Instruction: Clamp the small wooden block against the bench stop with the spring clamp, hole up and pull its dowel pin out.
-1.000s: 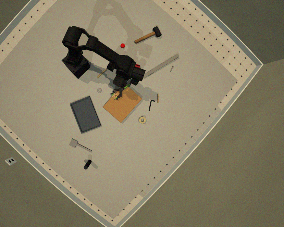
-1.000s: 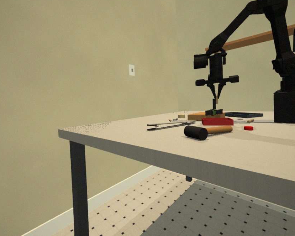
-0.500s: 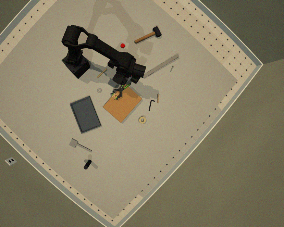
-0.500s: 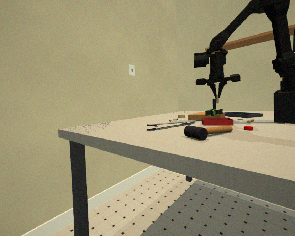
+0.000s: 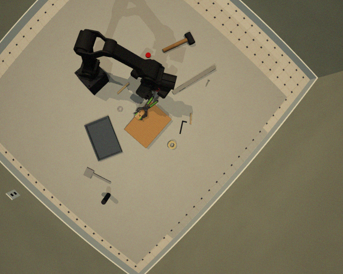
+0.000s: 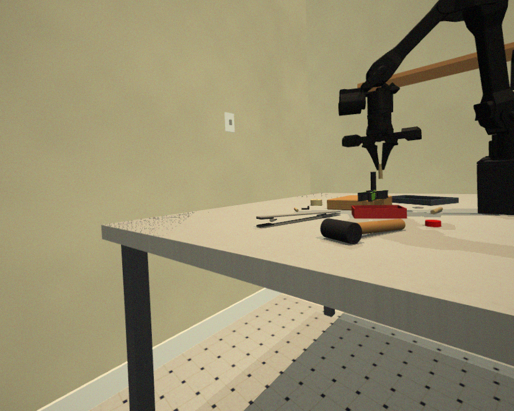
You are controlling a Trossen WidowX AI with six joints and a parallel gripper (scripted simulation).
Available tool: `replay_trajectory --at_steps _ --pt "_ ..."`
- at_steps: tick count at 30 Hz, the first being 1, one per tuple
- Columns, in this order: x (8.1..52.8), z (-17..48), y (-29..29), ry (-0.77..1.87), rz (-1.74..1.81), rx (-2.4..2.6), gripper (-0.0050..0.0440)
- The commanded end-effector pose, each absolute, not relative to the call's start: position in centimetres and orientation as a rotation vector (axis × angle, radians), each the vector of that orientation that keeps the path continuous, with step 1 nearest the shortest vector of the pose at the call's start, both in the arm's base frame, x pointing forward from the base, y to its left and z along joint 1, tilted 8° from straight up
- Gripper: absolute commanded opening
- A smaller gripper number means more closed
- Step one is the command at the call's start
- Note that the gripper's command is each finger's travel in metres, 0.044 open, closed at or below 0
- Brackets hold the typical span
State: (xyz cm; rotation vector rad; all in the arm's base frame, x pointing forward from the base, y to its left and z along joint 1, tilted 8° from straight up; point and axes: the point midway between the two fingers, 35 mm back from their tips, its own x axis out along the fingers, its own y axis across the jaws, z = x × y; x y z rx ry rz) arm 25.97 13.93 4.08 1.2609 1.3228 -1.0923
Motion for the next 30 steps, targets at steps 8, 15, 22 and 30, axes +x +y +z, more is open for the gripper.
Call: replay_trajectory --at_steps 8,15,22,30 --pt "25.6 4.6 14.7 1.305 -1.106 1.285 0.0" --pt "25.2 4.9 15.2 1.297 -1.122 1.302 0.0" --pt "24.9 5.0 15.5 1.291 -1.134 1.314 0.0" --pt "24.4 5.3 16.1 1.281 -1.154 1.333 0.0"
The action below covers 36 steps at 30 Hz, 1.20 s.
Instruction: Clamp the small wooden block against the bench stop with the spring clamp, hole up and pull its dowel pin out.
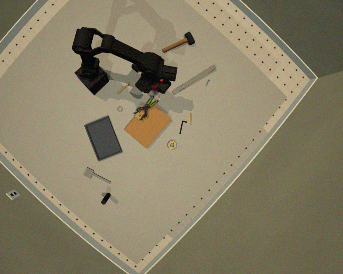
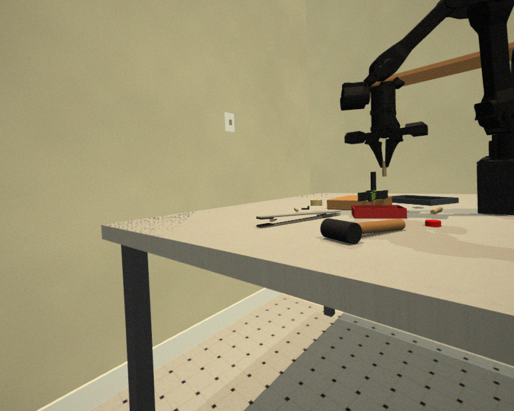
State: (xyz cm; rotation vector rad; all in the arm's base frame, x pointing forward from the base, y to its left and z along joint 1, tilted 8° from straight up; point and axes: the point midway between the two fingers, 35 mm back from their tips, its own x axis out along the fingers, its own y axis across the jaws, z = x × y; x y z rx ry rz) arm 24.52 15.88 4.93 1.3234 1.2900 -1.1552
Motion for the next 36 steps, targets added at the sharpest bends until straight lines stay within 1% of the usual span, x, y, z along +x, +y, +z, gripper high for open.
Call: replay_trajectory --at_steps 1,8,36 --pt "24.4 5.3 16.2 1.28 -1.156 1.336 0.0" --pt "24.3 5.3 16.3 1.278 -1.16 1.339 0.0" --pt "24.5 1.7 16.9 1.278 -1.16 1.339 0.0"
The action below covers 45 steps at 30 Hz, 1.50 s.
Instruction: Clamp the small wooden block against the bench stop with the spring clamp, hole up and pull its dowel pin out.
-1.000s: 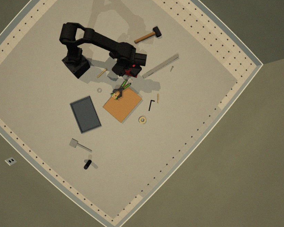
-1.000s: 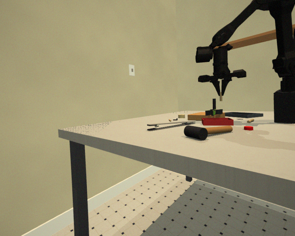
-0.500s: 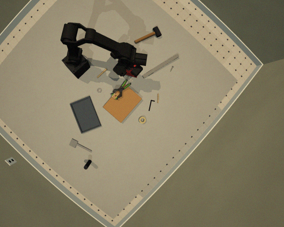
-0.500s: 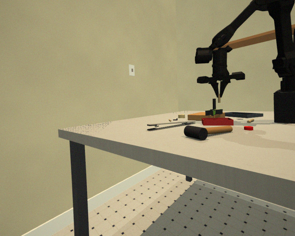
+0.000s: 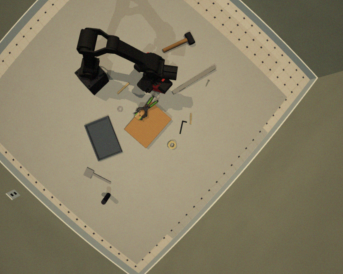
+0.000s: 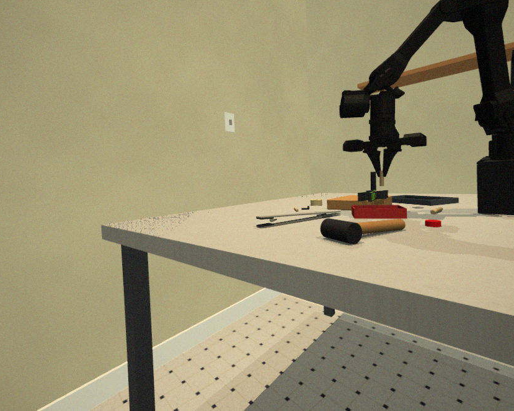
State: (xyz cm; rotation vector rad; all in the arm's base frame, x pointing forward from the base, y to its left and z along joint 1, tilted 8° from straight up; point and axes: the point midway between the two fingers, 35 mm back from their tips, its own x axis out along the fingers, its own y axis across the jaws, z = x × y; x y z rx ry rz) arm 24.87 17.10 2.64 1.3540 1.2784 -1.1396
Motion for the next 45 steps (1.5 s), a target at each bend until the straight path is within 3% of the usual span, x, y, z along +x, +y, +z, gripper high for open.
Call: replay_trajectory --at_steps 1,45 --pt "24.5 1.6 16.9 1.278 -1.16 1.339 0.0" --pt "24.3 -2.7 17.3 1.278 -1.16 1.339 0.0"
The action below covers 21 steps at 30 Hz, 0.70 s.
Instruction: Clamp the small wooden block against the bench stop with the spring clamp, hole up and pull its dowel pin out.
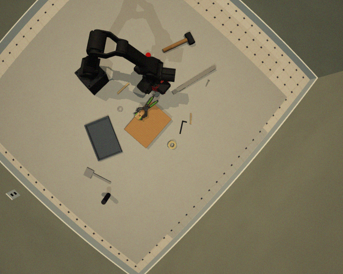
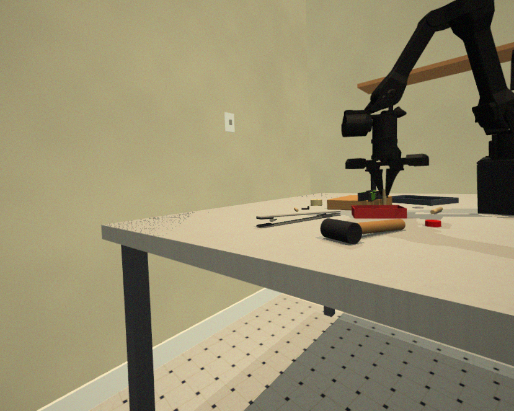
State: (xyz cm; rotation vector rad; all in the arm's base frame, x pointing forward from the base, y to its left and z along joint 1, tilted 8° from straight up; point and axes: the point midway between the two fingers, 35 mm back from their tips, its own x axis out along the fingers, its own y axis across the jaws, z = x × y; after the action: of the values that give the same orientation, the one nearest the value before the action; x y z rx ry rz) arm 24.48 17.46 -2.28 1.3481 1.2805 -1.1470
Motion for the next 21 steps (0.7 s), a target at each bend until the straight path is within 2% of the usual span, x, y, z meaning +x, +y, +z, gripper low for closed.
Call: replay_trajectory --at_steps 1,21 --pt "24.3 -2.8 17.3 1.278 -1.16 1.339 0.0" --pt "24.4 -4.1 17.5 1.278 -1.16 1.339 0.0"
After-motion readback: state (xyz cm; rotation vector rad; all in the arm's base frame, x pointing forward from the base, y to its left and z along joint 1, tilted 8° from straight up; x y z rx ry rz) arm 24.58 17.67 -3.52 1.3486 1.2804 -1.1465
